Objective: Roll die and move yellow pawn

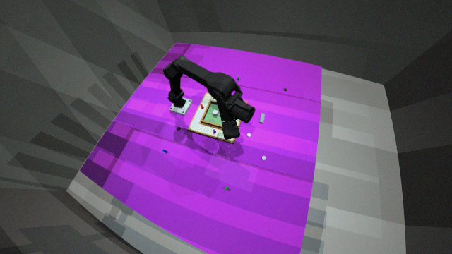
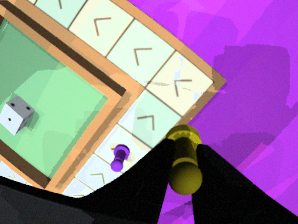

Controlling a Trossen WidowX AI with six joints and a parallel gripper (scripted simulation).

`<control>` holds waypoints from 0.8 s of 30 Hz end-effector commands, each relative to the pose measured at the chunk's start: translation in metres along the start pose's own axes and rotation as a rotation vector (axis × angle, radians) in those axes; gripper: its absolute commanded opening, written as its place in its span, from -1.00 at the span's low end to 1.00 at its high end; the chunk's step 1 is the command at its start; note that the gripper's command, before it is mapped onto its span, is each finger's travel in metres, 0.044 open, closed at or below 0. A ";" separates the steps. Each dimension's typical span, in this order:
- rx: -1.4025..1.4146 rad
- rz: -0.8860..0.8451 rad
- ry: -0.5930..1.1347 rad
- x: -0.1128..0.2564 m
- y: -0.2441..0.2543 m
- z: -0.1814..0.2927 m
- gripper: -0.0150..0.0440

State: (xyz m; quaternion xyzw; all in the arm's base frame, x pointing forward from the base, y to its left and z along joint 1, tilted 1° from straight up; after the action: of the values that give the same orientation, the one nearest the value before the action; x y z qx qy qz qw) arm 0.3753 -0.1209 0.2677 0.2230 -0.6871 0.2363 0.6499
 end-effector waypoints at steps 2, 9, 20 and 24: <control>-0.003 -0.004 0.002 -0.017 0.007 -0.008 -0.49; -0.003 -0.004 0.001 -0.041 0.018 -0.016 -0.49; -0.003 -0.006 0.001 -0.067 0.032 -0.023 -0.49; -0.003 -0.006 0.001 -0.078 0.032 -0.023 -0.49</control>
State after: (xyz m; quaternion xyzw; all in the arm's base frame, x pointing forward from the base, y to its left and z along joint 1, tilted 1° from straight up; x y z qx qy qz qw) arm 0.3781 -0.0827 0.2003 0.2258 -0.6871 0.2354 0.6492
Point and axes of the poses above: the point midway between the two fingers, 35 mm back from their tips, its own x axis back along the fingers, its own y axis across the jaws, z = x × y, the point moved 10 cm from there along x, back along the fingers, and after that the axes turned 9 degrees about x, right-handed, at the moved point
